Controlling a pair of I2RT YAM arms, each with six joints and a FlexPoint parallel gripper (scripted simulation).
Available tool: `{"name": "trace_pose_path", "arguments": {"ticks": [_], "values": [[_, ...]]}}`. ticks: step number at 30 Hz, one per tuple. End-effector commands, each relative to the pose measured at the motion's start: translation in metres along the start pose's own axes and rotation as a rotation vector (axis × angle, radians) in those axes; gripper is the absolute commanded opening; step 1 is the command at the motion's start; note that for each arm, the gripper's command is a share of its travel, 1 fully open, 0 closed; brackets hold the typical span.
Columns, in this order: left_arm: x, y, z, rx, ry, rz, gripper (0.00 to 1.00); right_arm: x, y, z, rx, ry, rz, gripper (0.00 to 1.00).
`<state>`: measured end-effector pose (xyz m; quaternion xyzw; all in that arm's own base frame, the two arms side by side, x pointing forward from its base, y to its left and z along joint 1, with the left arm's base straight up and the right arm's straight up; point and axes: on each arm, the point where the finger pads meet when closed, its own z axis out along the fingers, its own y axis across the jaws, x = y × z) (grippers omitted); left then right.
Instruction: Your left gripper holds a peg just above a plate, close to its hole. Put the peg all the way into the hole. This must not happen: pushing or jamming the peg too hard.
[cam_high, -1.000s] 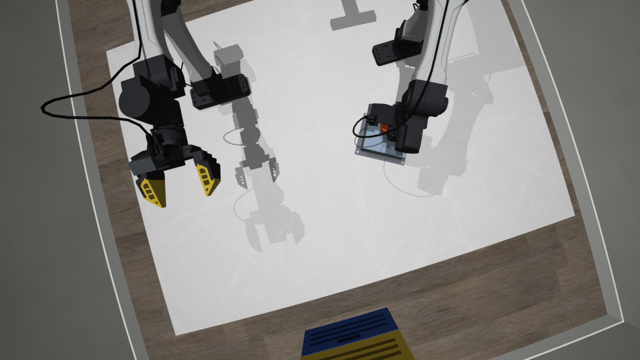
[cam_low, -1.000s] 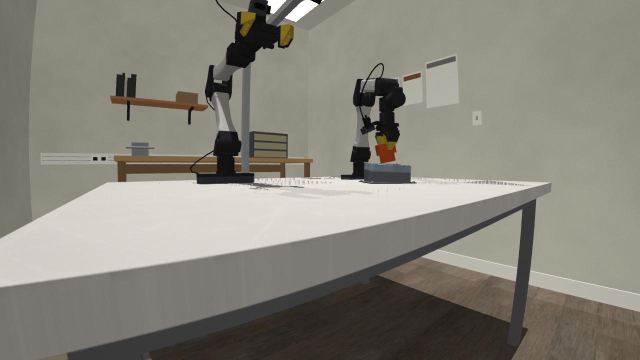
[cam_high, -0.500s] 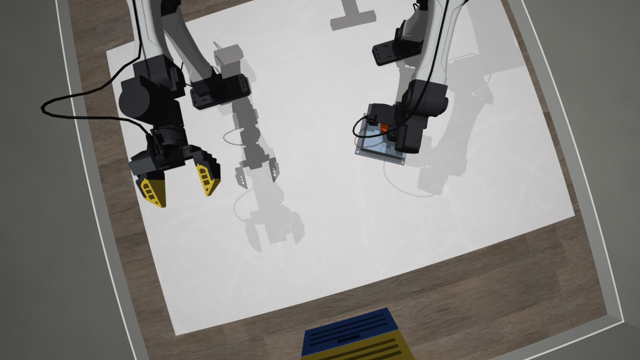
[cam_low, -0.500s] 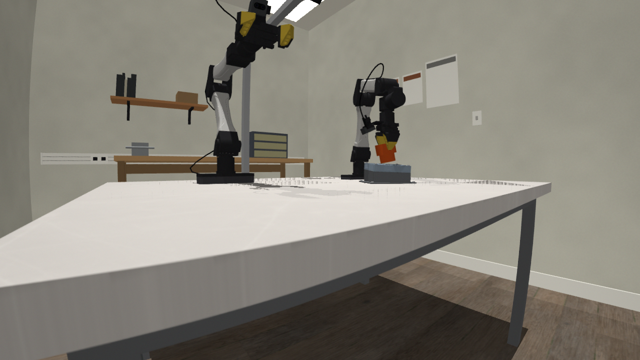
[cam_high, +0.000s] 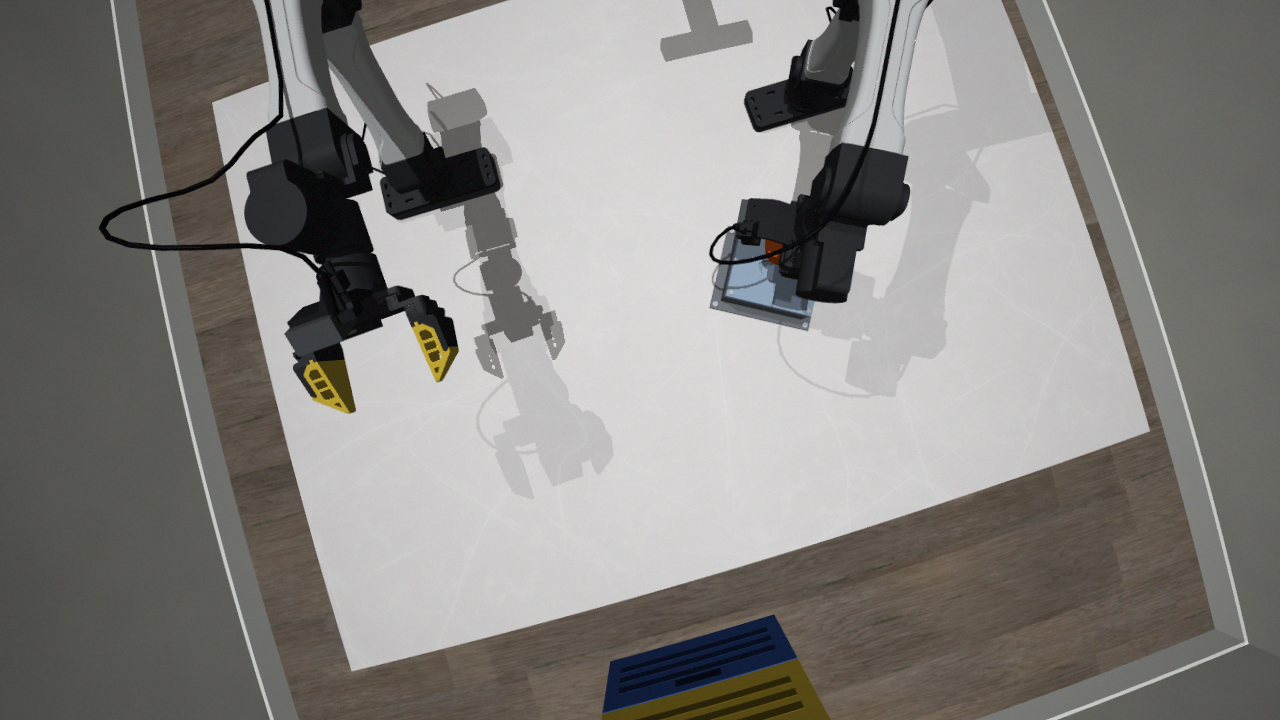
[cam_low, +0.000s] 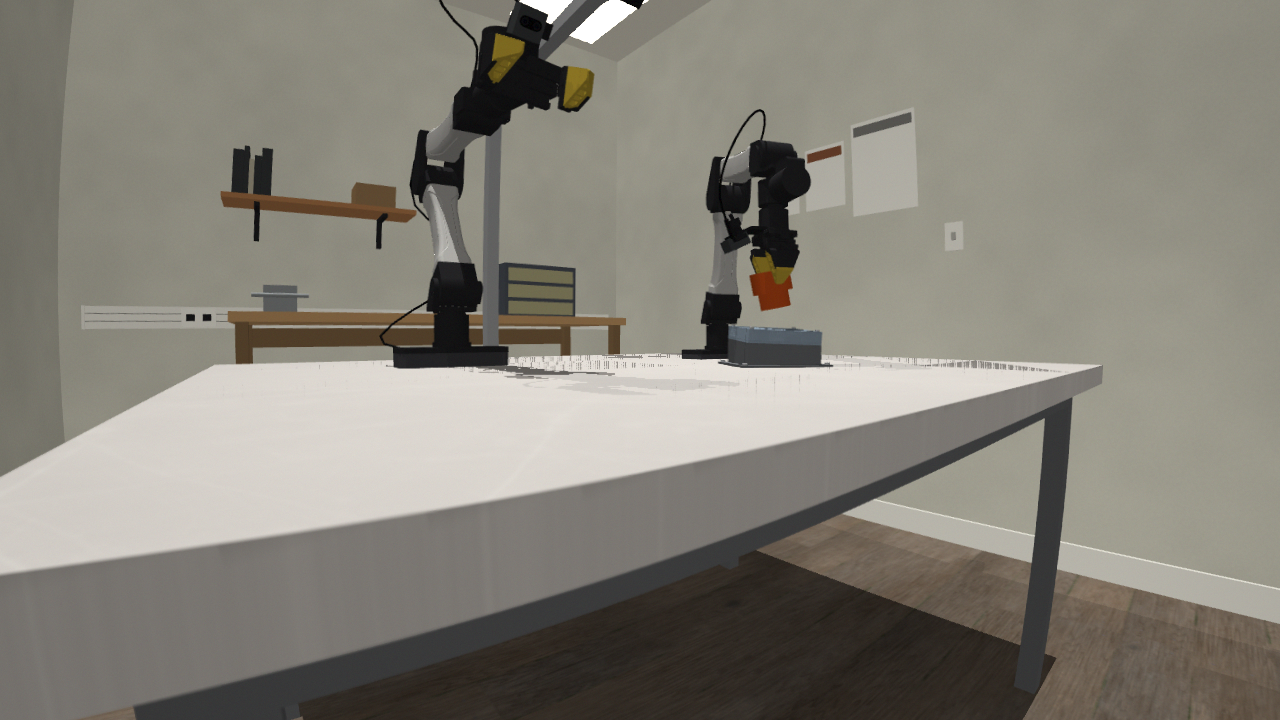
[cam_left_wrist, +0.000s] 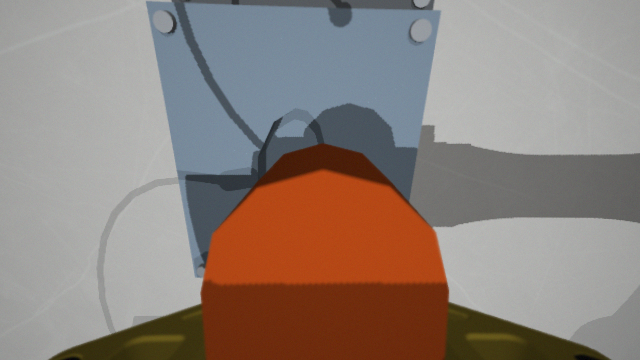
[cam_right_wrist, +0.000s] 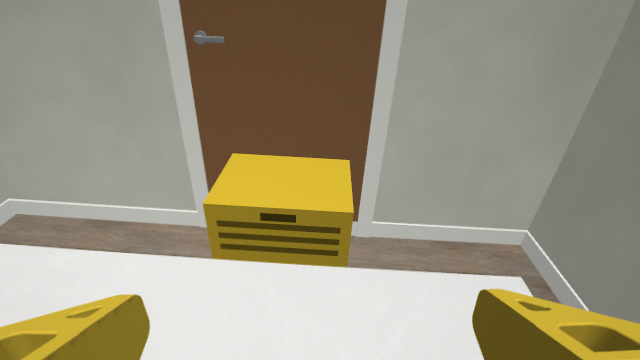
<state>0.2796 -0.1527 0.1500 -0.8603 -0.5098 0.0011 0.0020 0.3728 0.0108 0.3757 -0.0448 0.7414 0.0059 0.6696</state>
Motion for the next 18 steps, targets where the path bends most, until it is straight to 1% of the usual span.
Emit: {"name": "trace_pose_path", "arguments": {"ticks": [1, 3, 6, 10, 12, 15, 18], "values": [[-0.002, -0.001, -0.025, -0.029, -0.009, 0.006, 0.34, -0.002, 0.017, -0.007, -0.051, 0.003, -0.015, 1.0], [-0.005, 0.002, -0.03, -0.04, -0.04, 0.022, 0.34, 0.003, 0.031, -0.008, -0.088, 0.021, -0.014, 1.0], [-0.008, 0.007, -0.024, -0.021, -0.094, 0.041, 0.34, 0.008, 0.053, -0.013, -0.141, 0.043, -0.011, 1.0], [-0.007, 0.013, -0.016, 0.01, -0.191, 0.057, 0.34, 0.022, 0.108, -0.03, -0.288, 0.097, -0.021, 1.0], [-0.007, 0.013, -0.016, 0.01, -0.191, 0.057, 0.34, 0.022, 0.108, -0.03, -0.288, 0.097, -0.021, 1.0], [-0.004, 0.017, -0.011, 0.026, -0.222, 0.054, 0.34, 0.029, 0.143, -0.047, -0.392, 0.125, -0.036, 1.0], [-0.001, 0.021, -0.006, 0.04, -0.242, 0.047, 0.34, 0.039, 0.182, -0.072, -0.516, 0.155, -0.06, 1.0]]}}
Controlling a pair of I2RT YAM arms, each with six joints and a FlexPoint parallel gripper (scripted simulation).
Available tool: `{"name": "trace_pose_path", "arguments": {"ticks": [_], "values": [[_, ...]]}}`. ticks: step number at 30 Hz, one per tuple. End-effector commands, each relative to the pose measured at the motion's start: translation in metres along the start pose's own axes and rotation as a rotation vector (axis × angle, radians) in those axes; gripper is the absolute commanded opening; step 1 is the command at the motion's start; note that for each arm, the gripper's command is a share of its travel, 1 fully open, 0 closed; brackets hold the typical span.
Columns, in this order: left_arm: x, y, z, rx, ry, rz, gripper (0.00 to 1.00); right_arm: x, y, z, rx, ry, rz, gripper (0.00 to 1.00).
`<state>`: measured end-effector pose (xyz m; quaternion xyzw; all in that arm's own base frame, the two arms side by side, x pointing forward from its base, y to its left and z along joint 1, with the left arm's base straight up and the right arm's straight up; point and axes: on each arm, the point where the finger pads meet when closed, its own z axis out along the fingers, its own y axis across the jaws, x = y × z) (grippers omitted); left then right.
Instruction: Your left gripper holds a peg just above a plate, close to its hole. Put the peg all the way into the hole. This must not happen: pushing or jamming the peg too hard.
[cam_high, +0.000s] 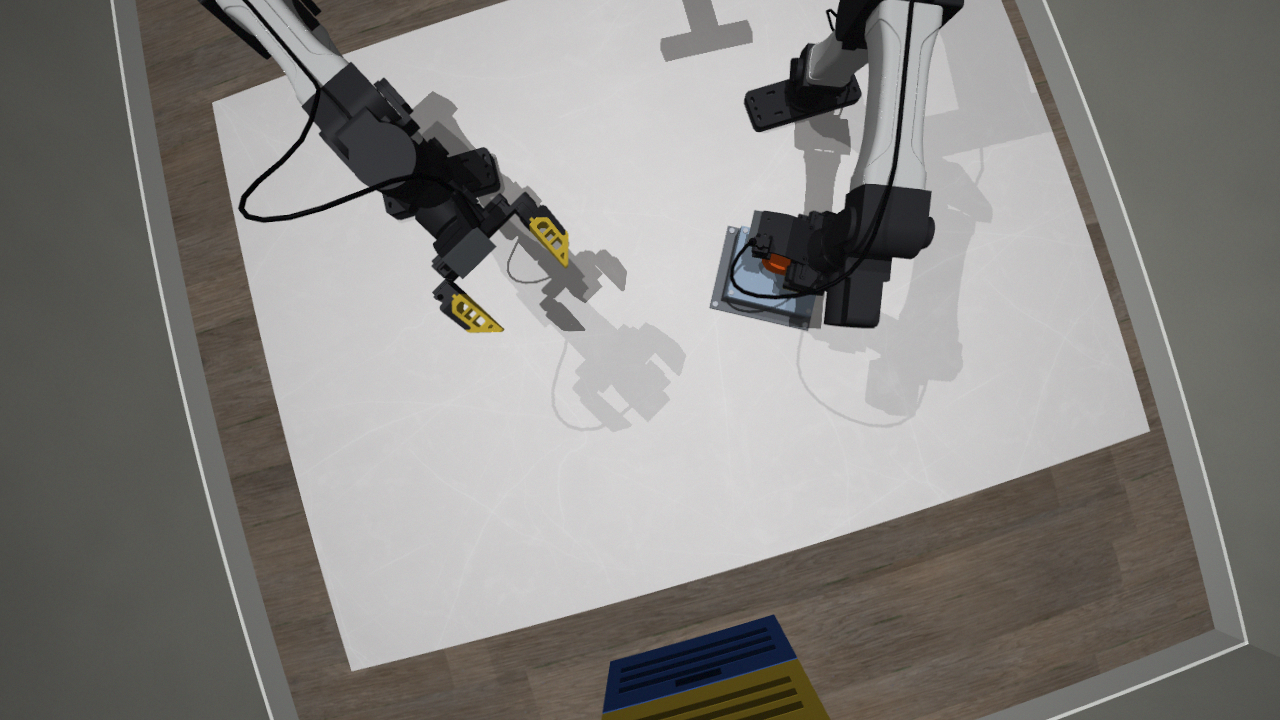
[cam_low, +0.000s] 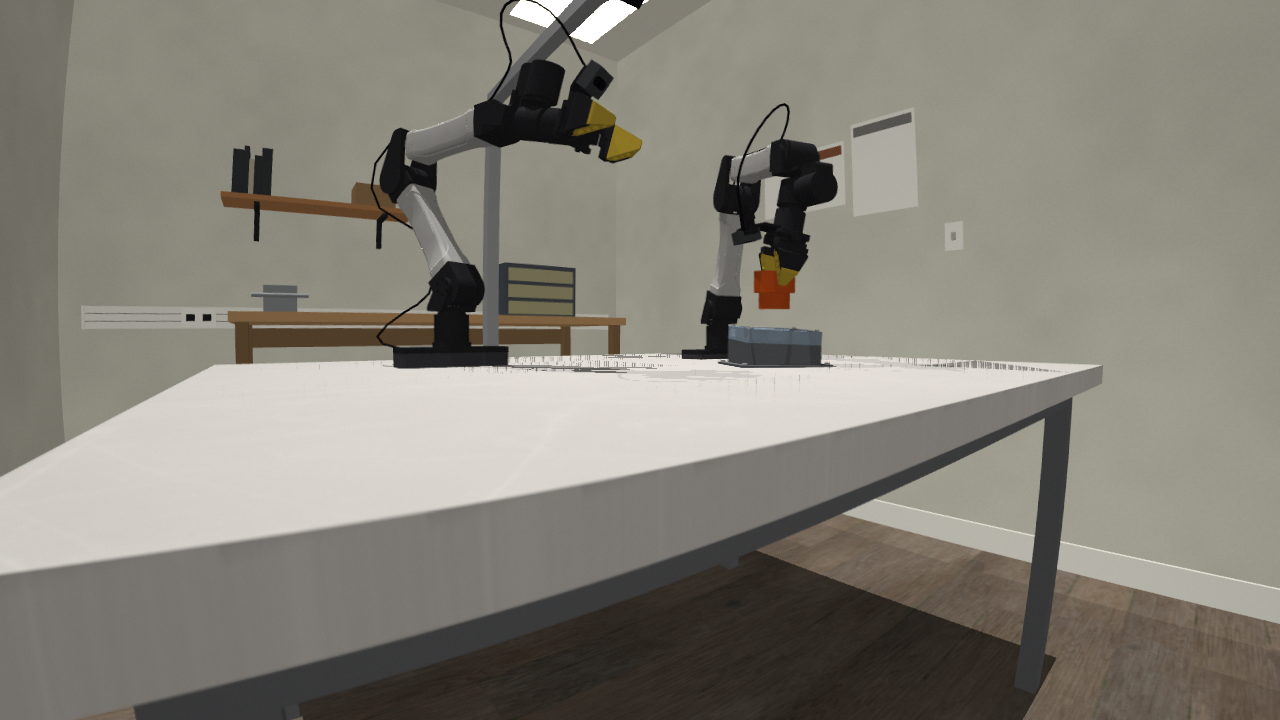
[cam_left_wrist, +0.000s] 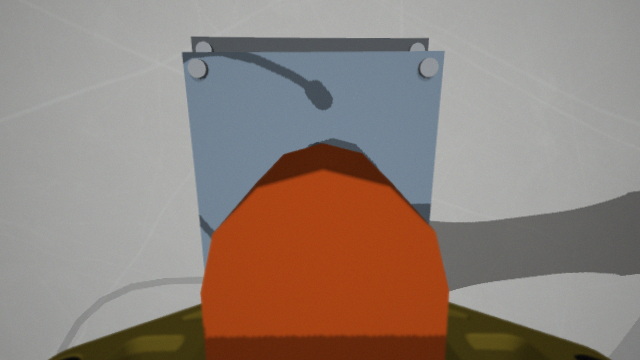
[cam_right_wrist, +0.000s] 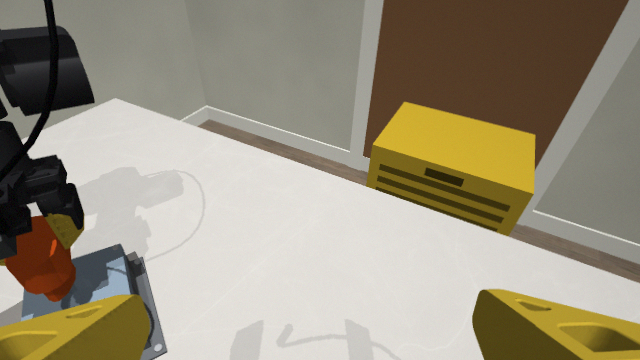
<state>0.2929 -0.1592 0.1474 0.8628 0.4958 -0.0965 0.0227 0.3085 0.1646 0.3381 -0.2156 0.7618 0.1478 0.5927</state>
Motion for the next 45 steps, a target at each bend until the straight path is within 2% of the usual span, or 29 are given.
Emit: {"name": "trace_pose_path", "arguments": {"ticks": [1, 8, 15, 18, 22, 36, 45], "values": [[-0.002, 0.006, -0.008, -0.012, -0.054, 0.019, 0.34, 0.007, 0.044, -0.013, -0.105, 0.03, -0.007, 1.0], [0.001, 0.008, -0.008, -0.013, -0.054, 0.012, 0.34, 0.026, 0.121, -0.039, -0.33, 0.081, -0.07, 1.0], [-0.002, 0.021, -0.004, -0.077, -0.043, 0.03, 0.34, 0.033, 0.146, -0.053, -0.411, 0.095, -0.096, 1.0], [-0.001, 0.014, 0.009, -0.057, -0.046, 0.028, 0.34, 0.034, 0.156, -0.059, -0.447, 0.097, -0.108, 1.0], [-0.002, 0.006, 0.011, -0.03, -0.05, 0.03, 0.34, 0.033, 0.159, -0.061, -0.459, 0.09, -0.11, 1.0], [-0.001, 0.019, 0.012, -0.048, -0.047, 0.035, 0.34, 0.027, 0.16, -0.061, -0.464, 0.073, -0.111, 1.0], [0.002, 0.008, 0.015, -0.013, -0.044, 0.026, 0.34, 0.027, 0.16, -0.061, -0.464, 0.073, -0.111, 1.0]]}}
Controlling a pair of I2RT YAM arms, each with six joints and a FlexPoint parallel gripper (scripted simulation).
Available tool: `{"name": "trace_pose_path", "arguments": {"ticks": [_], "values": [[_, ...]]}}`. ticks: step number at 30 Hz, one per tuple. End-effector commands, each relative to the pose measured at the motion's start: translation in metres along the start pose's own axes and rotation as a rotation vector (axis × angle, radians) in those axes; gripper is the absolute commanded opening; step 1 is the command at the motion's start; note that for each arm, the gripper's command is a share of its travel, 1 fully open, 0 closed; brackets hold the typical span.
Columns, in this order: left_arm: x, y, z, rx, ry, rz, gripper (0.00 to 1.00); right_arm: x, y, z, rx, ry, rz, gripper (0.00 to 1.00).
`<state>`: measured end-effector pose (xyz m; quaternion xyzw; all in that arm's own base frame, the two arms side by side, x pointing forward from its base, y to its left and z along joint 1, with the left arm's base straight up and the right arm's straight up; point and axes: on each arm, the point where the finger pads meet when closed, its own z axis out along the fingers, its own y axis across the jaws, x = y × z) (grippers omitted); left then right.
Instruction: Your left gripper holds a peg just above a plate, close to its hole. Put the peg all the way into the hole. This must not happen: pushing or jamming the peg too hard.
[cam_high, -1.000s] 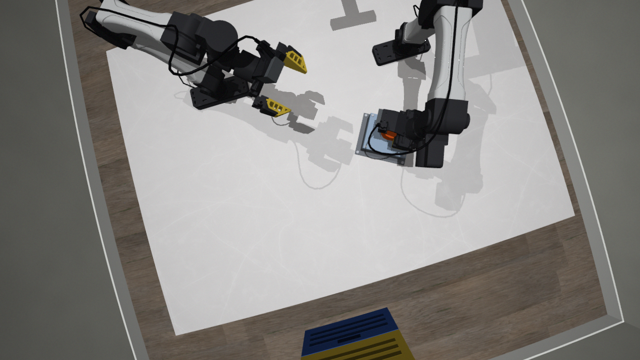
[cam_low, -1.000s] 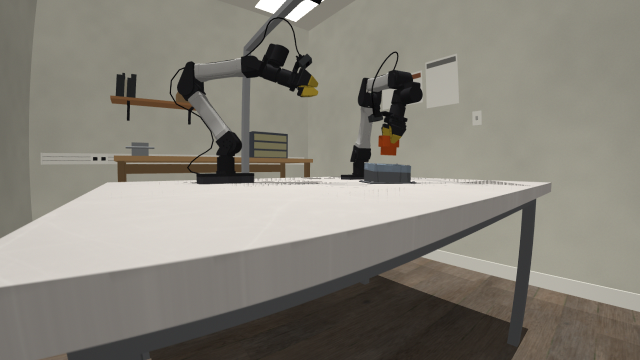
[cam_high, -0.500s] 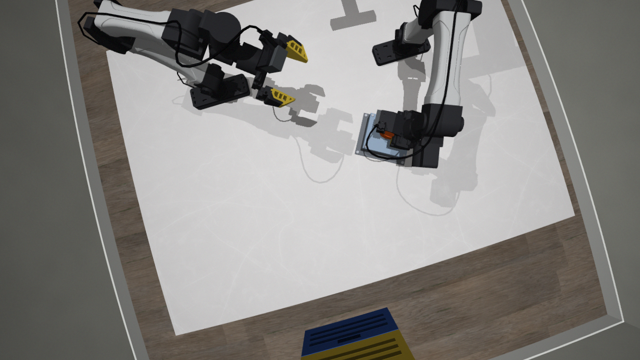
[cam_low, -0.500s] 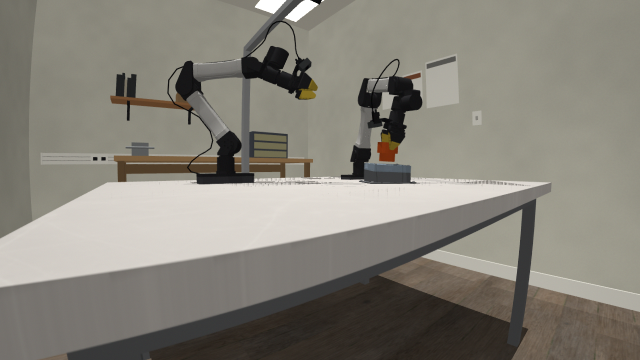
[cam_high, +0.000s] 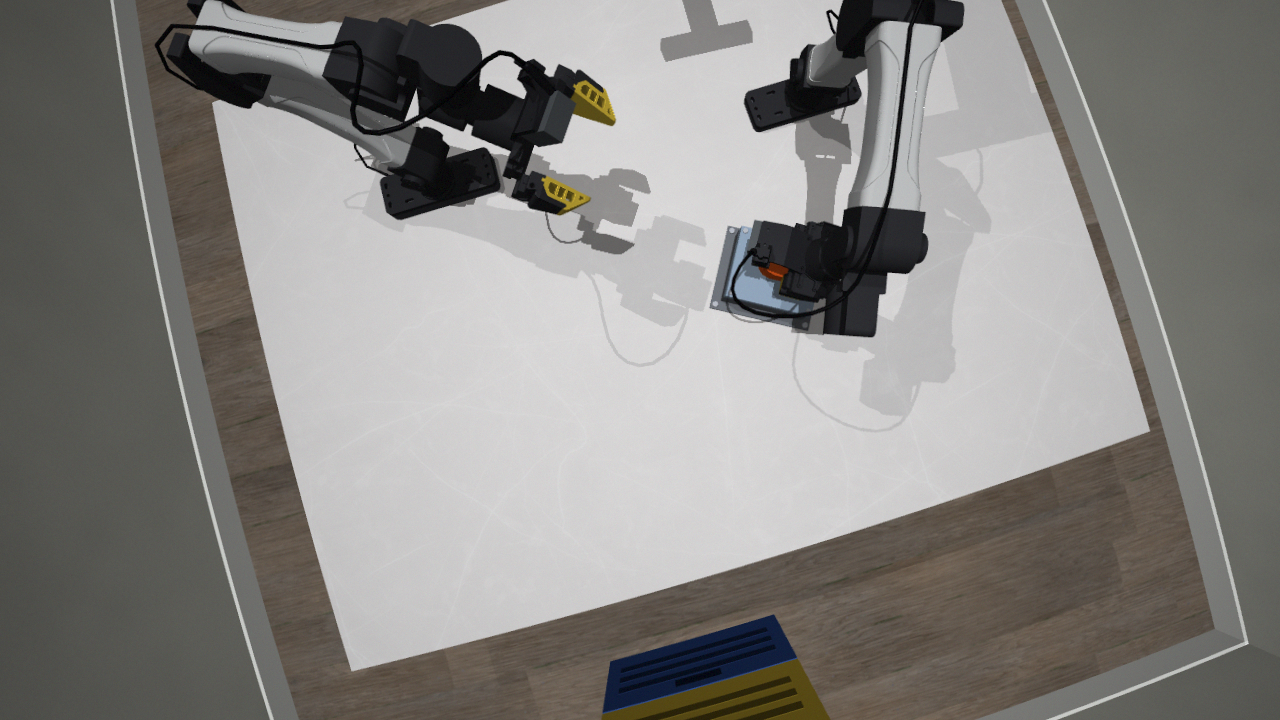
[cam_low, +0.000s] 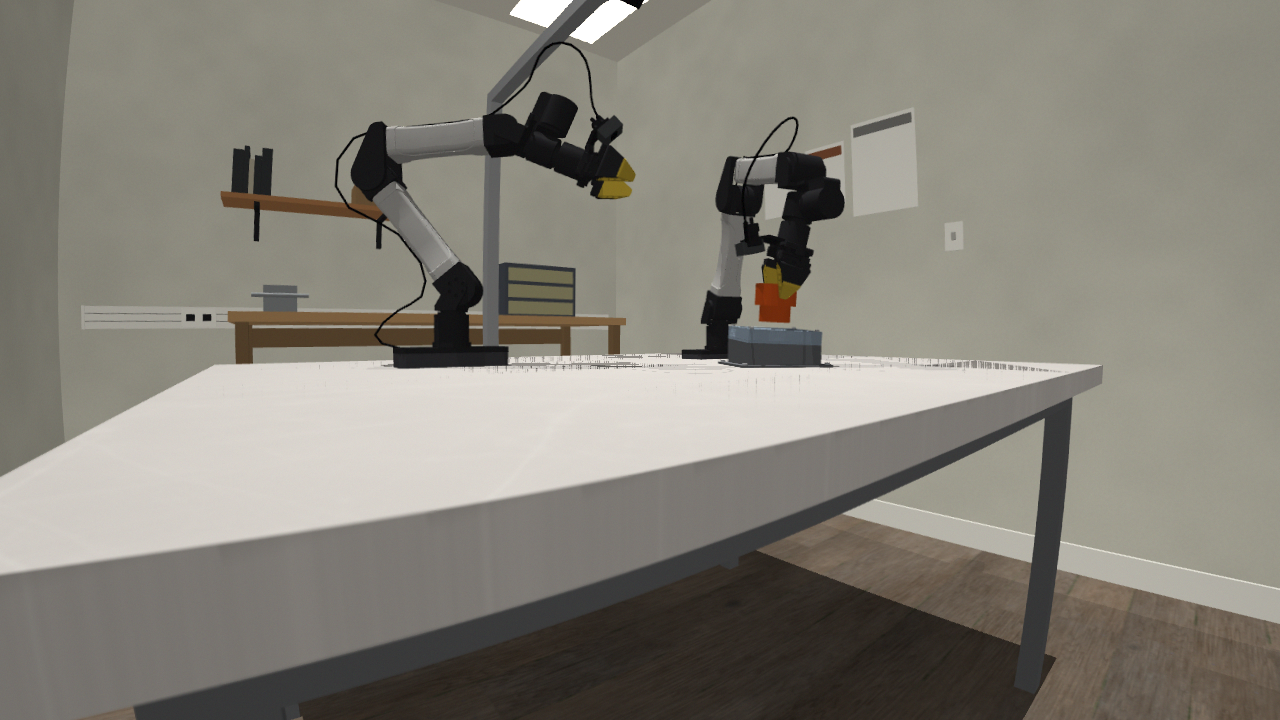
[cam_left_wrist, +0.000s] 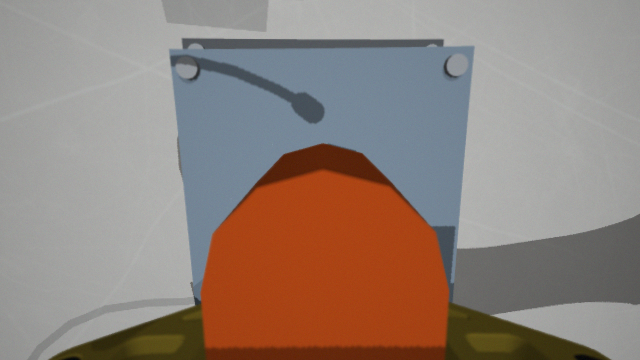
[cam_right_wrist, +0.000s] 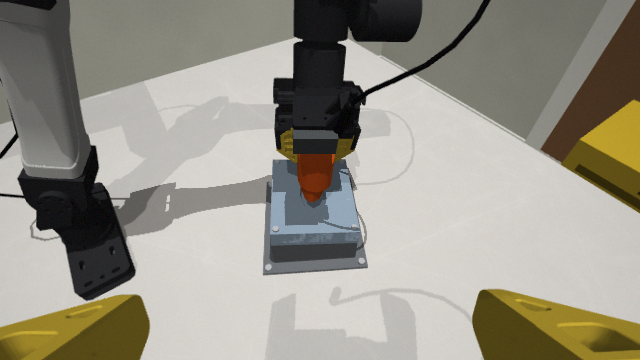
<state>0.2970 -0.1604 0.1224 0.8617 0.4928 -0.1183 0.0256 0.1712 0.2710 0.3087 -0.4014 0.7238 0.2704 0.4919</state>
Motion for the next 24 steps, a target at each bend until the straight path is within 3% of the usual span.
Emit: {"name": "trace_pose_path", "arguments": {"ticks": [1, 24], "values": [[-0.005, 0.003, -0.009, -0.03, -0.003, 0.022, 0.34, -0.013, -0.001, -0.007, 0.004, -0.04, 0.005, 1.0], [-0.004, 0.005, 0.0, -0.082, -0.01, 0.032, 0.34, -0.013, -0.001, -0.007, 0.004, -0.04, 0.005, 1.0]]}}
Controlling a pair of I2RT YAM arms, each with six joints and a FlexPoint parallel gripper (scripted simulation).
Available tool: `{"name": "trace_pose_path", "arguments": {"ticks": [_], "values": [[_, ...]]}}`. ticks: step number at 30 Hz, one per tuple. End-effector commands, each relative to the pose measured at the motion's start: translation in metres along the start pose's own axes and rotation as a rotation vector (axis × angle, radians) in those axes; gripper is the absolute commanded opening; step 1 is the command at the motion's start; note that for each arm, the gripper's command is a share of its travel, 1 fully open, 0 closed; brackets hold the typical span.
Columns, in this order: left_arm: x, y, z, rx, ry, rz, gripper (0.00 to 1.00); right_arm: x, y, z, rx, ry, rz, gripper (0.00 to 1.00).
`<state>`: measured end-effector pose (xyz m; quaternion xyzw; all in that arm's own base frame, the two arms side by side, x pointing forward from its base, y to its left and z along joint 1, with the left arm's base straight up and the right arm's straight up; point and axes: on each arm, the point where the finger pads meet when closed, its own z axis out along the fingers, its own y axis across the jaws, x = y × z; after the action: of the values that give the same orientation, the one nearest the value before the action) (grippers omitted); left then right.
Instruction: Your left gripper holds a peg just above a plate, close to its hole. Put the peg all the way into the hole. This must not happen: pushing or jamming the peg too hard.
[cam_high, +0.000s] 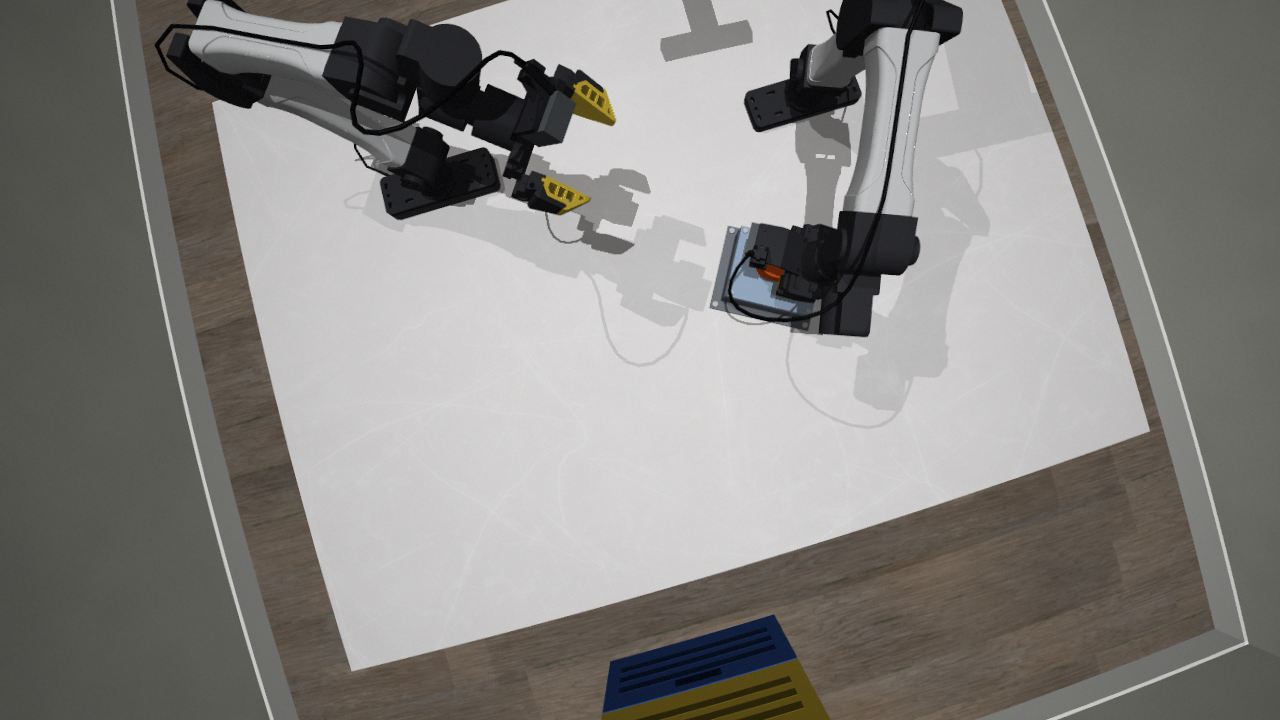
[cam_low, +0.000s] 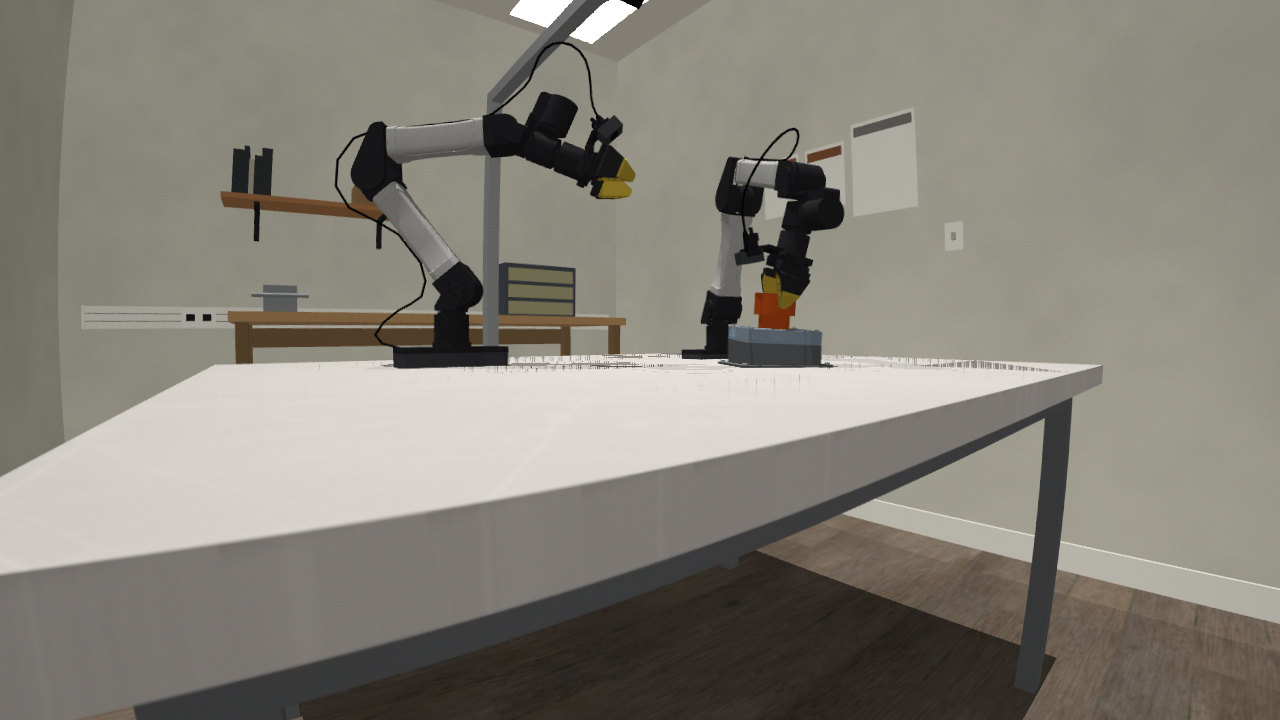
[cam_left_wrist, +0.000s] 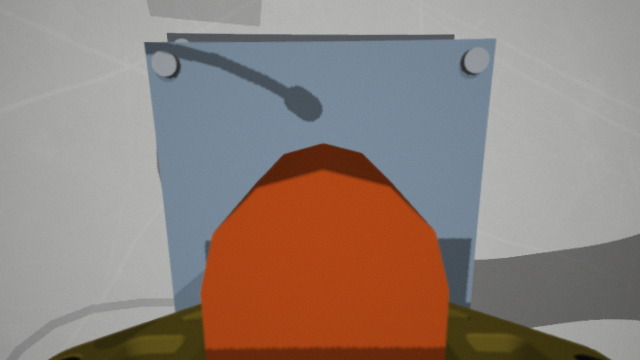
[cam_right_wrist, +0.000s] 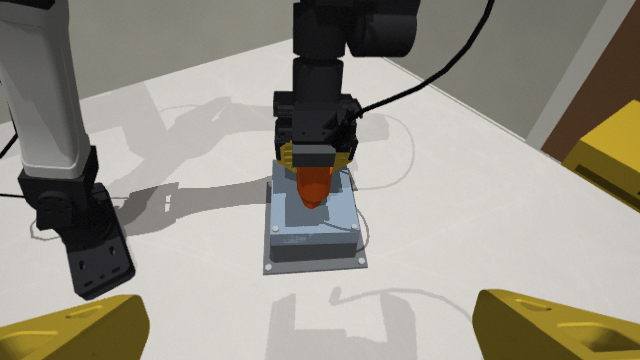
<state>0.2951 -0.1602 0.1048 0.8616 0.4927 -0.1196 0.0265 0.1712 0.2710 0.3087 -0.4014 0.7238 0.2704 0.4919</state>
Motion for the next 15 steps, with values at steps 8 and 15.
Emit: {"name": "trace_pose_path", "arguments": {"ticks": [8, 15], "values": [[-0.0051, 0.0062, -0.0121, -0.088, -0.007, 0.033, 0.34, -0.0126, -0.0009, -0.0069, 0.004, -0.04, 0.005, 1.0], [-0.0039, 0.0054, -0.0089, -0.089, -0.008, 0.031, 0.34, -0.0126, -0.0009, -0.0069, 0.004, -0.04, 0.005, 1.0]]}}
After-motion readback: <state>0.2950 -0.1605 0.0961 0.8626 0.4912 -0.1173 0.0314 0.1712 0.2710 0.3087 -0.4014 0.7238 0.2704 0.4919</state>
